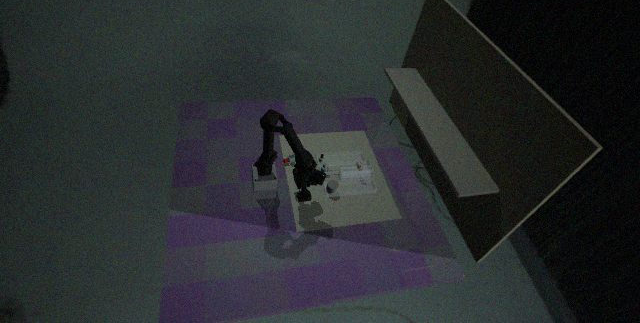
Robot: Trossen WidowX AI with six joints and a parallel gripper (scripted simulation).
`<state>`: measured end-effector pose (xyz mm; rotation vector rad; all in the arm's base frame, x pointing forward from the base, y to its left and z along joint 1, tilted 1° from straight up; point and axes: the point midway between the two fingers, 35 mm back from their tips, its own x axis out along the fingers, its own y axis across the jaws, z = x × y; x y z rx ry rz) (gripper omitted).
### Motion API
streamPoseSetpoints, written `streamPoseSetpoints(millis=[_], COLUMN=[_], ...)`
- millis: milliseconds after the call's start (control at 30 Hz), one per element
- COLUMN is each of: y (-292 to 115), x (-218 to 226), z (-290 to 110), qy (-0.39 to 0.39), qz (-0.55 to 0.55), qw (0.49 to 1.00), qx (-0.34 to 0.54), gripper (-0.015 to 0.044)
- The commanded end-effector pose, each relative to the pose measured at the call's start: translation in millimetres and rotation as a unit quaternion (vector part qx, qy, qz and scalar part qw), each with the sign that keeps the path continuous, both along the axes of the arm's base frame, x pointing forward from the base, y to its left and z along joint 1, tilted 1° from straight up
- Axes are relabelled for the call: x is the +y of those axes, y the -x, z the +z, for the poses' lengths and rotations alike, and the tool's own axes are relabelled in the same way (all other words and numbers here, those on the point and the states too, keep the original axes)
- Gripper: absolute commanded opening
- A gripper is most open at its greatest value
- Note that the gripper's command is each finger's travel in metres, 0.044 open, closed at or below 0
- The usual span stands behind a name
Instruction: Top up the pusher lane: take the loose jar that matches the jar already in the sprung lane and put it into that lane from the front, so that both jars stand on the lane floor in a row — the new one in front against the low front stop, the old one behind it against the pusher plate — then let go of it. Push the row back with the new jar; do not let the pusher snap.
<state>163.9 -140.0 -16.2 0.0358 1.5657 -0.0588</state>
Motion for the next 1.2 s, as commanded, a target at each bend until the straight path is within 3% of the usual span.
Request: streamPoseSetpoints(millis=[0, 233, 400, 867, 1167], y=[0.4, 0.4, -3.5, -9.8, -16.6], x=[-0.6, -0.6, -1.8, 4.6, 10.3], z=[-0.6, -0.6, 13.4, 99.6, 102.1], qy=[0.002, 0.002, 0.002, 0.002, 0.000], qz=[0.000, 0.000, 0.000, 0.000, 0.006], qw=[1.000, 1.000, 1.000, 1.000, 1.000], qx=[0.001, 0.001, 0.001, 0.001, 0.001], gripper=[0.0177, 0.0111, 0.0000, 0.0000, 0.0000])
